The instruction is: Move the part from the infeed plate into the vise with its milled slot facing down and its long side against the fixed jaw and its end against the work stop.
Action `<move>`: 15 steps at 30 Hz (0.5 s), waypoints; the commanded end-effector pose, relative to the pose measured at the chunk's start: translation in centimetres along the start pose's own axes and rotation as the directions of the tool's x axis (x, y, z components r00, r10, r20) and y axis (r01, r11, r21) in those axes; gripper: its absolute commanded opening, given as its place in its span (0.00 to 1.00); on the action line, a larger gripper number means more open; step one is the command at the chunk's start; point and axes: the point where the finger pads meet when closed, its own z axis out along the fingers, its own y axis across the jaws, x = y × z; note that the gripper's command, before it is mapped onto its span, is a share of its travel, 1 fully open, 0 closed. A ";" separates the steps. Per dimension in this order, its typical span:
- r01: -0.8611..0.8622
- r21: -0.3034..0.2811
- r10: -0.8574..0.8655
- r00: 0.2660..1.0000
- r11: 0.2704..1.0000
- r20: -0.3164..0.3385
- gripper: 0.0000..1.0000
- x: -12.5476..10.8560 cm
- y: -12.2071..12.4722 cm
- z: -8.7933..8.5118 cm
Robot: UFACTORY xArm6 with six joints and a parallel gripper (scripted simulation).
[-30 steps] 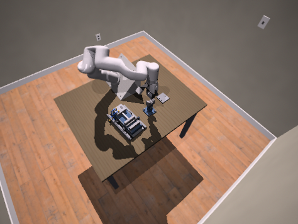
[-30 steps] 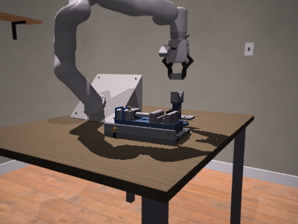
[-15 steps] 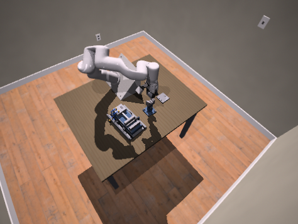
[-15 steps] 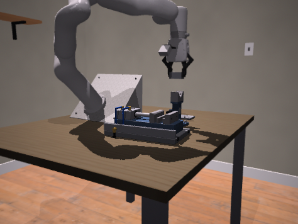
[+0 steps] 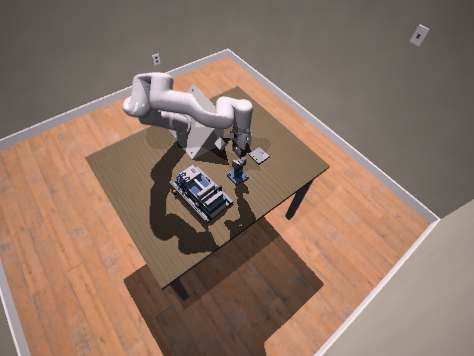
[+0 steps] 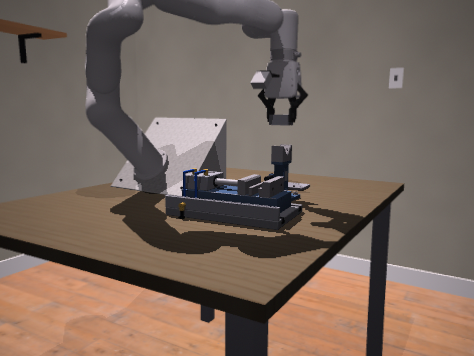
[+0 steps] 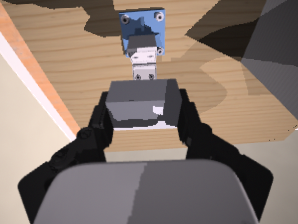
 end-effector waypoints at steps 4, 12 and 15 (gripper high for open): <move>-0.063 0.003 0.063 0.998 0.998 0.005 0.00 0.9 -0.5 -0.3; -0.162 0.003 0.162 0.987 0.987 0.008 0.00 2.4 -1.2 -0.4; -0.224 0.002 0.224 0.975 0.975 0.009 0.00 3.4 -1.6 -0.4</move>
